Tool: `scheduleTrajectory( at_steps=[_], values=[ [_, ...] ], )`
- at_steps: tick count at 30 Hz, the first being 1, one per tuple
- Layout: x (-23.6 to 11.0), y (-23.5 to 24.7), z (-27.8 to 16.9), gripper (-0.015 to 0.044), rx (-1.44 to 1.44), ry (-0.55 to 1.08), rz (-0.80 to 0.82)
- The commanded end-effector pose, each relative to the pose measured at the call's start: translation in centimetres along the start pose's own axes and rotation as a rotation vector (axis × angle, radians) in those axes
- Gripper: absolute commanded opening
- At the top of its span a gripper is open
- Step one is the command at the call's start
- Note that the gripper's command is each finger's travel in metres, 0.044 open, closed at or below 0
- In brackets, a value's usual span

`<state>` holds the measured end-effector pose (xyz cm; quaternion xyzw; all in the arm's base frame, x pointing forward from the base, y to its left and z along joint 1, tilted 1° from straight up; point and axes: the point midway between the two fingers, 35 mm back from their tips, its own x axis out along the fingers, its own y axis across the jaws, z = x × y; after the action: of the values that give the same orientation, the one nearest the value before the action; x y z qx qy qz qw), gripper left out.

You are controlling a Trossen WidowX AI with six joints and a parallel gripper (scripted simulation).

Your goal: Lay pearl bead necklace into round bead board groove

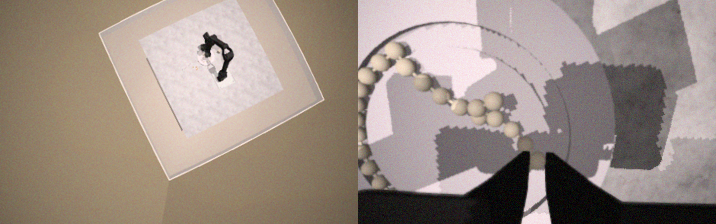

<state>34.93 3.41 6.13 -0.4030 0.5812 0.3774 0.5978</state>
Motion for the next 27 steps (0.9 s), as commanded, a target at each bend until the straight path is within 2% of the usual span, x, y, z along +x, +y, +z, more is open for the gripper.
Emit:
scheduleTrajectory(
  at_steps=[1, 27],
  values=[
    [0.31, -1.16, -0.41, 0.0, -0.002, 0.007, 0.007],
    [1.17, -1.51, -0.52, 0.0, -0.002, 0.007, 0.007]
  ],
)
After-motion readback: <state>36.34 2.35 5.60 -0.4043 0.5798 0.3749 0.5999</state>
